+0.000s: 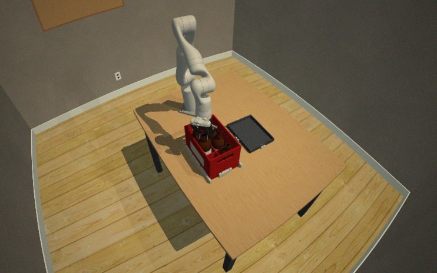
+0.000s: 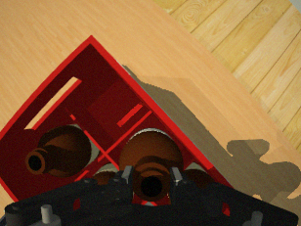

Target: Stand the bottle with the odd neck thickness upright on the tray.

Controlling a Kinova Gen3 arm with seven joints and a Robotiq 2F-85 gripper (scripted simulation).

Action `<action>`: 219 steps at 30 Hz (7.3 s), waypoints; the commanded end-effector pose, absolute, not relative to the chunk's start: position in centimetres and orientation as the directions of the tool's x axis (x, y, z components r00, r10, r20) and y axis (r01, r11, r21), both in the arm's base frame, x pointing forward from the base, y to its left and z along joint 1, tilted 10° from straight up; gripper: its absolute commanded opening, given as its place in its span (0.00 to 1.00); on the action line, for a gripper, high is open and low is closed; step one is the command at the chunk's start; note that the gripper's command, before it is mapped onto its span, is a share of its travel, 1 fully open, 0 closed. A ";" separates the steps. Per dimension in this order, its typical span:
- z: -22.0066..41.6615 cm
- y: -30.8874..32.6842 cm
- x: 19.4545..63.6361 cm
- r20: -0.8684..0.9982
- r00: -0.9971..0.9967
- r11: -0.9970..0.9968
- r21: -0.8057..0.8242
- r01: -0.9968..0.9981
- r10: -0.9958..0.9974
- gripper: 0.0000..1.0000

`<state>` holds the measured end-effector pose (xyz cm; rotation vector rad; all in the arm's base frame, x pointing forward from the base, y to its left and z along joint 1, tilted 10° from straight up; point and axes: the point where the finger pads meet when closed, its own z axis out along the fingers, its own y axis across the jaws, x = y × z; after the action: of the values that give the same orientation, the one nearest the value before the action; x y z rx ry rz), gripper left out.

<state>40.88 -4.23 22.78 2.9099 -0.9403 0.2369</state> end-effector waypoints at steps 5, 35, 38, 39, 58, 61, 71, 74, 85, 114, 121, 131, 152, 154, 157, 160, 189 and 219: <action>22.9 -4.2 40.9 0.171 0.800 -0.810 0.021 -0.586 -0.575 0.00; 22.9 -4.2 40.9 0.171 0.800 -0.810 0.021 -0.586 -0.575 0.00; 22.9 -4.2 40.9 0.171 0.800 -0.810 0.021 -0.586 -0.575 0.00; 22.9 -4.2 40.9 0.171 0.800 -0.810 0.021 -0.586 -0.575 0.00; 23.3 -4.2 40.9 0.171 0.800 -0.810 0.021 -0.586 -0.575 0.00; 23.5 -4.1 40.9 0.171 0.800 -0.810 0.021 -0.586 -0.575 0.00; 24.3 -4.0 40.8 0.171 0.800 -0.810 0.021 -0.586 -0.575 0.00; 24.7 -4.0 40.7 0.171 0.800 -0.810 0.021 -0.586 -0.575 0.00; 26.0 -3.8 40.6 0.171 0.800 -0.810 0.021 -0.586 -0.575 0.00; 27.0 -3.7 40.4 0.171 0.800 -0.810 0.021 -0.586 -0.575 0.00; 27.0 -3.7 40.4 0.171 0.800 -0.810 0.021 -0.586 -0.575 0.00; 27.0 -3.7 40.4 0.171 0.800 -0.810 0.021 -0.586 -0.575 0.00; 27.0 -3.7 40.4 0.171 0.800 -0.810 0.021 -0.586 -0.575 0.00; 27.1 -3.7 40.4 0.171 0.800 -0.810 0.021 -0.586 -0.575 0.00; 27.1 -3.7 40.4 0.171 0.800 -0.810 0.021 -0.586 -0.575 0.00; 27.2 -3.7 40.4 0.171 0.800 -0.810 0.021 -0.586 -0.575 0.00; 29.9 -3.4 40.0 0.171 0.800 -0.810 0.021 -0.586 -0.575 0.00; 30.9 -3.2 39.9 0.171 0.800 -0.810 0.021 -0.586 -0.575 0.00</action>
<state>39.89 -3.26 30.83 2.9105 -0.9402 0.2388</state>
